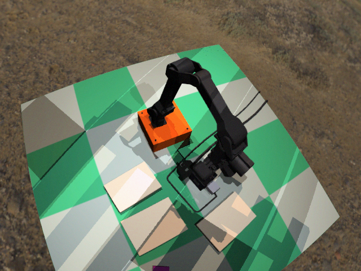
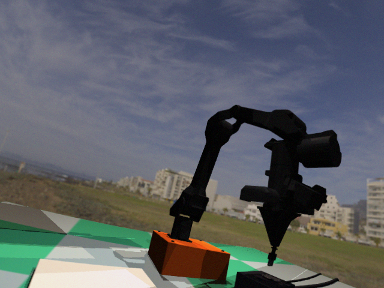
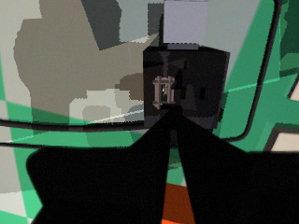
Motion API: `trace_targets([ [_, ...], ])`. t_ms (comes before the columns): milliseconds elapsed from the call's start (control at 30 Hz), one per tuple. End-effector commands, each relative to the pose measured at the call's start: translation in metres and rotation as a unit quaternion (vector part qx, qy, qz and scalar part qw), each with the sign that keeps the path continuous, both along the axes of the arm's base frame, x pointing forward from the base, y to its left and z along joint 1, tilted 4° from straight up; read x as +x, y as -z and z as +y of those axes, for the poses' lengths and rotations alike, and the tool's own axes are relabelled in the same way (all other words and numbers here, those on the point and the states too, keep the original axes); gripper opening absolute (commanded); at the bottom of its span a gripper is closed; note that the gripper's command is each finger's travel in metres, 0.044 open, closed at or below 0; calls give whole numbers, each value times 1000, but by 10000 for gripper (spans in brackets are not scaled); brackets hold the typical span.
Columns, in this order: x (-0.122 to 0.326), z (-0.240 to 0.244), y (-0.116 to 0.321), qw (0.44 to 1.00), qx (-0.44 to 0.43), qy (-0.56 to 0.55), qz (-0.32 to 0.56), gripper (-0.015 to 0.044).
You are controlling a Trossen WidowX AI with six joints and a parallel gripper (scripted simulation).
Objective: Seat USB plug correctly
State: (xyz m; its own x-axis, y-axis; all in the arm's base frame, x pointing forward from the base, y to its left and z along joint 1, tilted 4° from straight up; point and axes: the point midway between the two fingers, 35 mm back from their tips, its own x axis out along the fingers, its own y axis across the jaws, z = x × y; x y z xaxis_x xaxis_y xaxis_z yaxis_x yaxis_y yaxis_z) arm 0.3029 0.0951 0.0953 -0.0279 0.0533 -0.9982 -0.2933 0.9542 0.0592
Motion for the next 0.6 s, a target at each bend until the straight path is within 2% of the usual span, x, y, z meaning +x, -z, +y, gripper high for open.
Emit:
trace_targets([
  [0,0,0,0,999,1,-45,-2,0],
  [567,0,0,0,964,7,-264,-14,0],
])
